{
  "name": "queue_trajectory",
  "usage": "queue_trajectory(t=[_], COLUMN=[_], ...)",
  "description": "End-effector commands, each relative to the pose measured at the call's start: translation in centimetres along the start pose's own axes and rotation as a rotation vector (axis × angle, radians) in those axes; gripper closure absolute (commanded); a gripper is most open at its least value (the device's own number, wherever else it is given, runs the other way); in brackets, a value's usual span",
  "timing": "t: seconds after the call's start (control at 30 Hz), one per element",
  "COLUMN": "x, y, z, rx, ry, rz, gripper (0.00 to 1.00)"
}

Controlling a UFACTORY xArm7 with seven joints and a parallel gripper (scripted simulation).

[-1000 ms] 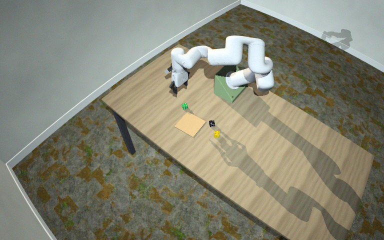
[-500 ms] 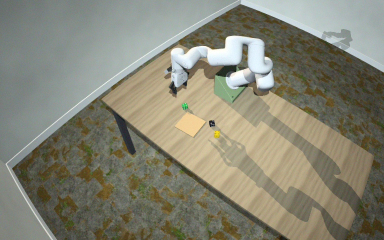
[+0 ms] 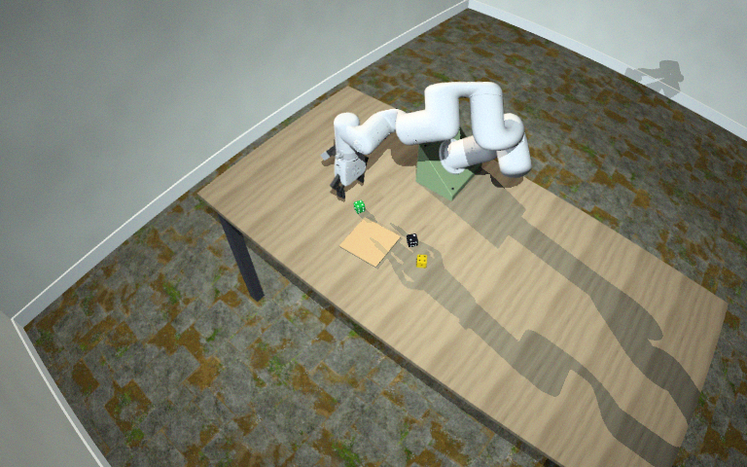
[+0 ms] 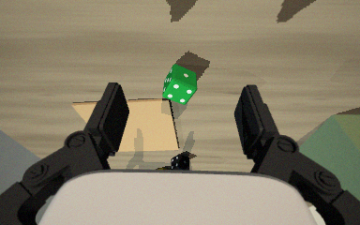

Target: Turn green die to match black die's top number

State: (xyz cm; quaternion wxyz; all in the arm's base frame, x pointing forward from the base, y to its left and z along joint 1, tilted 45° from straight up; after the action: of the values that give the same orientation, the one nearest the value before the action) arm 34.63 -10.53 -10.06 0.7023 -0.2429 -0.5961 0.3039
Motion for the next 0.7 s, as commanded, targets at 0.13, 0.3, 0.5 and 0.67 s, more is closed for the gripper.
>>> queue_trajectory(t=[0.13, 0.3, 0.5, 0.67], x=[-0.14, -0.14, -0.14, -0.14], y=[2.48, 2.48, 2.48, 2.48], z=[-0.15, -0.15, -0.15, -0.15], rx=[-0.004, -0.004, -0.004, -0.004], ry=[-0.001, -0.001, -0.001, -0.001], rz=[0.002, 0.002, 0.002, 0.002], gripper=[0.0, 0.0, 0.0, 0.0])
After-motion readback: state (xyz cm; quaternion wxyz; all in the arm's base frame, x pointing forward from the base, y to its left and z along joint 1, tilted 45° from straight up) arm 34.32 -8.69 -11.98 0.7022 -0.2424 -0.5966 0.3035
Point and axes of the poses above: the point where the finger pads meet when closed, its own y axis out along the fingers, its own z axis across the jaws, x = y × z, the point moved 6 cm from there along -y, back along the fingers, and after that the axes turned 12 degrees about y, right-handed, at the moved point
